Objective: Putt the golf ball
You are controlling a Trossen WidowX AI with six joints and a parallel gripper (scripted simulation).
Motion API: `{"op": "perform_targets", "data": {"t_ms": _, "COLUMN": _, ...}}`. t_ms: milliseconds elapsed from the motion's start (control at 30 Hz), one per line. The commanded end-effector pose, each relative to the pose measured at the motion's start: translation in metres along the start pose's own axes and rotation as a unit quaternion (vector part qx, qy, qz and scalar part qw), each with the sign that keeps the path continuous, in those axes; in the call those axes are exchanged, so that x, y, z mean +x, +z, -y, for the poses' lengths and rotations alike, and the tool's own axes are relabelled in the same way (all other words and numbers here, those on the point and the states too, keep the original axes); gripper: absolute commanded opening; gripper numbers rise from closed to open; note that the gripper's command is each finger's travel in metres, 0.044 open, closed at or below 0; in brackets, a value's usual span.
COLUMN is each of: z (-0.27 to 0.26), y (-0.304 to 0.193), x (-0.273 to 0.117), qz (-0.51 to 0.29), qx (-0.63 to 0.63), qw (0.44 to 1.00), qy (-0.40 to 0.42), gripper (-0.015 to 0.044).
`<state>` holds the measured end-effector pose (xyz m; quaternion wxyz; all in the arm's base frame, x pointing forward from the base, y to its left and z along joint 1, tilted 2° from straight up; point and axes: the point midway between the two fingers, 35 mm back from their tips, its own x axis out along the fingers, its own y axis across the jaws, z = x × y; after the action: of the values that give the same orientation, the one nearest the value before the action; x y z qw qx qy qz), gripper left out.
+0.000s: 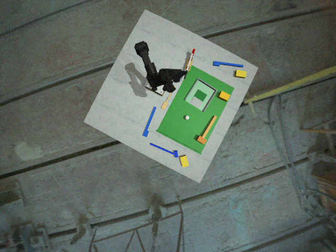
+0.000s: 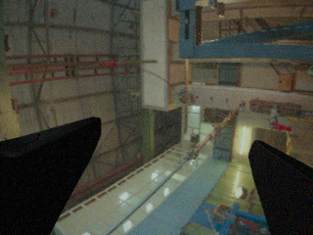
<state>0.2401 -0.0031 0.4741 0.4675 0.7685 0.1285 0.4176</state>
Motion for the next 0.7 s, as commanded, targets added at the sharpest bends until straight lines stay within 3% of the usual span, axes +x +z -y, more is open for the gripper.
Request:
{"op": "perform_targets", "data": {"t_ms": 0, "z": 0.001, "y": 0.001, "x": 0.001, "qz": 0.001, "qx": -0.003, "qw": 1.0, "qy": 0.0, "gripper": 0.0426}}
{"op": "perform_targets", "data": {"t_ms": 267, "z": 0.048, "y": 0.059, "x": 0.036, "qz": 0.058, "qx": -0.131, "qw": 0.989, "qy": -0.042, "gripper": 0.044}}
{"op": "perform_targets", "data": {"t_ms": 667, "z": 0.181, "y": 0.091, "x": 0.069, "qz": 0.037, "qx": -0.332, "qw": 0.912, "qy": -0.237, "gripper": 0.044}}
